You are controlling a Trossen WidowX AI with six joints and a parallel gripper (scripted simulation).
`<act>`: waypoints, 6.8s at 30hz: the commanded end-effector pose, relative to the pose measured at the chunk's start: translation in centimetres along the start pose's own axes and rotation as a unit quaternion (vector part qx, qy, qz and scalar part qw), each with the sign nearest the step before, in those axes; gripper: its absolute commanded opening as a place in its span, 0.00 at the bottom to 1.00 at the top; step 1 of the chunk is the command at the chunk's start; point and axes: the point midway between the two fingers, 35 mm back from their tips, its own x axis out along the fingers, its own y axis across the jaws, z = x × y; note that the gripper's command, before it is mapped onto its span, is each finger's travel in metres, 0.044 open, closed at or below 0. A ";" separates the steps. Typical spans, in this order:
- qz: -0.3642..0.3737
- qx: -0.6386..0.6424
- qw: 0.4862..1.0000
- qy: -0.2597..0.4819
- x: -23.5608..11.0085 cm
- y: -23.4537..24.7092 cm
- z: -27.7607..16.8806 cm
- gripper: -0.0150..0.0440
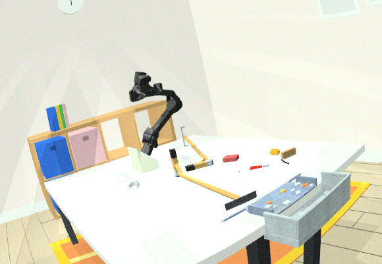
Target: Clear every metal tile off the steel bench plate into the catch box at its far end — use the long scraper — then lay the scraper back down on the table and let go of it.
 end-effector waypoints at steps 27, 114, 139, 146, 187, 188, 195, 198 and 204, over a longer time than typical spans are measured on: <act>-0.011 0.067 0.994 0.088 8.8 -3.5 1.4 1.00; -0.060 0.062 0.839 0.537 33.7 -3.5 -25.2 1.00; -0.057 0.054 0.847 0.525 30.9 -2.6 -22.9 1.00; -0.056 0.054 0.855 0.514 29.5 -2.3 -21.6 1.00; -0.053 0.051 0.894 0.443 19.9 -0.6 -17.2 1.00; -0.053 0.051 0.895 0.441 19.7 -0.5 -17.2 1.00; -0.053 0.049 0.900 0.429 17.9 -0.3 -17.1 1.00; -0.053 0.048 0.903 0.424 17.2 -0.2 -17.1 1.00; -0.053 0.047 0.908 0.413 15.7 0.0 -17.1 1.00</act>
